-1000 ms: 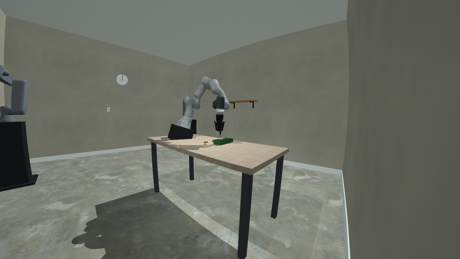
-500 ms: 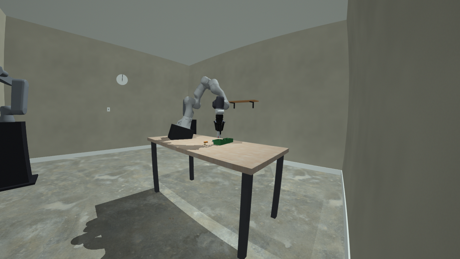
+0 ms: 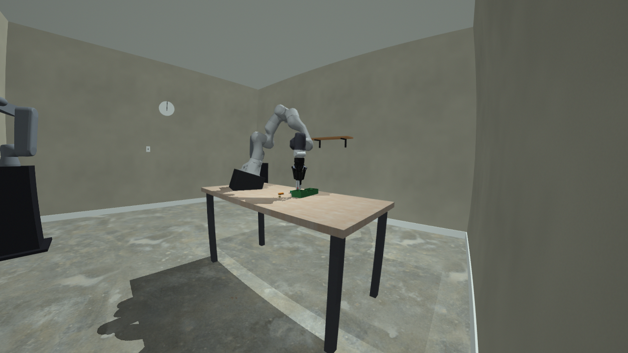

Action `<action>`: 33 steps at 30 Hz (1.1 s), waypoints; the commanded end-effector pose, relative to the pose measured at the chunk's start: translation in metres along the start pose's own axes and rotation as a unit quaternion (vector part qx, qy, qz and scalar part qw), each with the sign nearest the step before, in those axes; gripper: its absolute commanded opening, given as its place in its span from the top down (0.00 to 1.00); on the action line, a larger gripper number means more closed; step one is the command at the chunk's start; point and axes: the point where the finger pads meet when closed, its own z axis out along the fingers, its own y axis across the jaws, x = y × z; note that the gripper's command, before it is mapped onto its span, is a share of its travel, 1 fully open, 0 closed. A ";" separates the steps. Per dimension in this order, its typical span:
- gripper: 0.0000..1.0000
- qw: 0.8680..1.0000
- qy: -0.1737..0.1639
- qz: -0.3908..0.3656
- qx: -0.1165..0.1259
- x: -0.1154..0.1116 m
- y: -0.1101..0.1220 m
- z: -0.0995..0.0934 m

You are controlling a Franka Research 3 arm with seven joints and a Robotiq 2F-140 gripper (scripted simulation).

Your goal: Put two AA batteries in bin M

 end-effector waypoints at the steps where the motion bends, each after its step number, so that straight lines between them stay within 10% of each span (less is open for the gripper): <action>1: 0.95 1.000 0.001 -0.005 0.005 0.001 -0.003 0.004; 28: 0.95 1.000 0.001 -0.005 0.005 0.002 -0.005 0.024; 33: 0.83 1.000 0.001 -0.005 0.005 0.002 -0.005 0.024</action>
